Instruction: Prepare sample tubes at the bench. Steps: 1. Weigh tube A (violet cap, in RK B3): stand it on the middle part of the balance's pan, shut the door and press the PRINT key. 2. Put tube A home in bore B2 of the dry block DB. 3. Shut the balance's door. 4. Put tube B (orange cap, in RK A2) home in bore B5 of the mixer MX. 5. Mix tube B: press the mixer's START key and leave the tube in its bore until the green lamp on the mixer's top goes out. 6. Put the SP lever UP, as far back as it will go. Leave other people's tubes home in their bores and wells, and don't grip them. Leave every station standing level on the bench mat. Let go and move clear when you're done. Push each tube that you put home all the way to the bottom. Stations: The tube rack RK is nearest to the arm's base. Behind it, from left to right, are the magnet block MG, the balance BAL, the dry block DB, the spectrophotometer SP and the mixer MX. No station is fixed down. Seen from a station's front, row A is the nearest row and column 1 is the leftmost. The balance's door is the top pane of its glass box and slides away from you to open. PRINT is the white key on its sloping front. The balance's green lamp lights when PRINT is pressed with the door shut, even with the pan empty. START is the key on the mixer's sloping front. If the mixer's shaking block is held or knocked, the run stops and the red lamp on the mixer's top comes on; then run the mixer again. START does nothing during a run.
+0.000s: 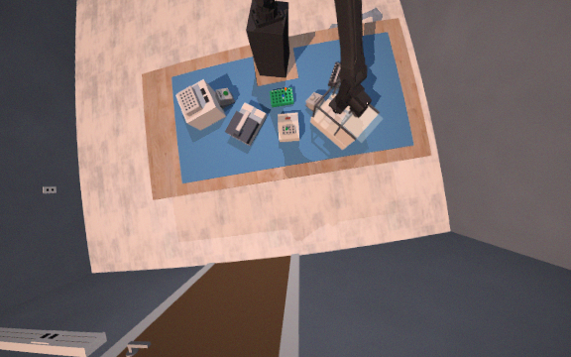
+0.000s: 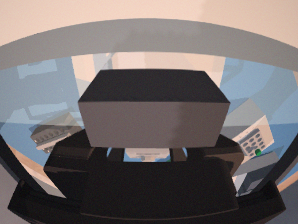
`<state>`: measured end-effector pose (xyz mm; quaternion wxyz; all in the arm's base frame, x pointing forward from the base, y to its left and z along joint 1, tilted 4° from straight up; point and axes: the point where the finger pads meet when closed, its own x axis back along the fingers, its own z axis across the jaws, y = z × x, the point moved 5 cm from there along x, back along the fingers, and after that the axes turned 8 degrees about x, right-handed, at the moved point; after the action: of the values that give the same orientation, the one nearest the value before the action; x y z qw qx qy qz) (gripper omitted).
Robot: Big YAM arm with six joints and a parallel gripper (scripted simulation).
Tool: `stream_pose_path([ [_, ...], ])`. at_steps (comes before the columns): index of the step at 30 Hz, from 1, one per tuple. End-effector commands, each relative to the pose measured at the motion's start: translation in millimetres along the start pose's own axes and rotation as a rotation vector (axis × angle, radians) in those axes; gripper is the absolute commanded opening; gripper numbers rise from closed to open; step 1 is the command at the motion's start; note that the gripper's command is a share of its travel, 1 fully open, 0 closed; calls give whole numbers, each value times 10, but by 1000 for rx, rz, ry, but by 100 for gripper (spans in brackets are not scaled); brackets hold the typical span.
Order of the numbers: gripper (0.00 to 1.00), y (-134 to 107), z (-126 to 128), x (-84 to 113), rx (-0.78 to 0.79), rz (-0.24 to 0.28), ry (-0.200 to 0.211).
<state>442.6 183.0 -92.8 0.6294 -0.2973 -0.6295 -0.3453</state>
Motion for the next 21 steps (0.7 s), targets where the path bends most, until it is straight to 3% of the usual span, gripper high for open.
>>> stream_pose_path([
  [1, 36, 89, -29, 49, 1, -22, -7],
  [21, 36, 1, -64, 392, -1, -13, -7],
])
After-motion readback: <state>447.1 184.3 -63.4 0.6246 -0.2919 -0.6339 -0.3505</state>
